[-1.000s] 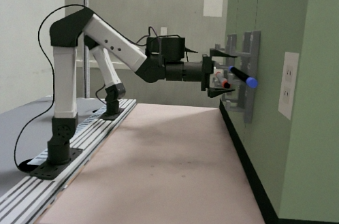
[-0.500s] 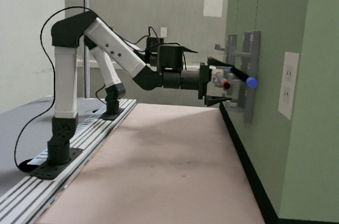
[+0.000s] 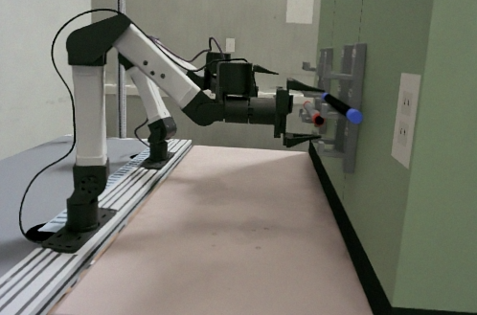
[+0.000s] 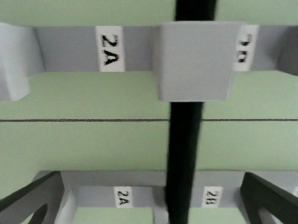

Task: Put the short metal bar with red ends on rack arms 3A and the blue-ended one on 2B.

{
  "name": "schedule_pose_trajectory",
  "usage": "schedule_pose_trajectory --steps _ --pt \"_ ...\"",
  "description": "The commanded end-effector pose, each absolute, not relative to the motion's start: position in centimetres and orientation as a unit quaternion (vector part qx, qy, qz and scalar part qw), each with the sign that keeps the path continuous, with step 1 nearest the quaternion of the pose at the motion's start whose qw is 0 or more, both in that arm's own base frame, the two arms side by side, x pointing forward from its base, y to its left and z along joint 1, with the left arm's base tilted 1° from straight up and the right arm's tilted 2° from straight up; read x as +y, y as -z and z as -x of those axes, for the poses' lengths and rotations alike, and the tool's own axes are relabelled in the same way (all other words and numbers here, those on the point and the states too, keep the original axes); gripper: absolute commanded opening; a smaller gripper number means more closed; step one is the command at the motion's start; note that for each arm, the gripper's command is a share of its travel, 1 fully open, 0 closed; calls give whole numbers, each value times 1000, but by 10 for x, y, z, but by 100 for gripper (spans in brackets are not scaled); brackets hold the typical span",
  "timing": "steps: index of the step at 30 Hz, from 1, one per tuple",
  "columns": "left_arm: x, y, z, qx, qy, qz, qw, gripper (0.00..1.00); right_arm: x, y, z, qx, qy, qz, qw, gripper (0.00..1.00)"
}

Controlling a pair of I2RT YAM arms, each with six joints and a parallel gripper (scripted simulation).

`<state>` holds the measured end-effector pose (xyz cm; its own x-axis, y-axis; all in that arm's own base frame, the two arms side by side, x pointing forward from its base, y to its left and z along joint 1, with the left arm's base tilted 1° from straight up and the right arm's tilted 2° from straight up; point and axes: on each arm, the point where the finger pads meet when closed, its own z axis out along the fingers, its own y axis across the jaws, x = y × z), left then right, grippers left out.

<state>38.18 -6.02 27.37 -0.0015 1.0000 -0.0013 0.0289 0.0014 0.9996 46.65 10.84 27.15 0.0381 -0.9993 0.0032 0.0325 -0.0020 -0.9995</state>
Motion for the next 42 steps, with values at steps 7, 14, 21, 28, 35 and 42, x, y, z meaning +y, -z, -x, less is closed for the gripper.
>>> schedule_pose_trajectory --steps 7,14,21,28,35,42 --pt "-61 -290 -381 504 -498 -495 502 100 109 -276 -450 482 499 505 513 100" --pt "-61 -290 -381 504 -498 -495 502 100 108 -281 -441 482 499 505 513 100" --pt "-61 -290 -381 504 -498 -495 502 100 108 -285 -435 482 499 505 513 100" --pt "-61 -290 -381 504 -498 -495 502 100 108 -290 -427 482 499 505 513 100" --pt "-61 -290 -381 504 -498 -495 502 100 108 -293 -422 482 499 505 513 100" --pt "-61 -290 -381 504 -498 -495 502 100 108 -294 -417 482 499 505 513 100"
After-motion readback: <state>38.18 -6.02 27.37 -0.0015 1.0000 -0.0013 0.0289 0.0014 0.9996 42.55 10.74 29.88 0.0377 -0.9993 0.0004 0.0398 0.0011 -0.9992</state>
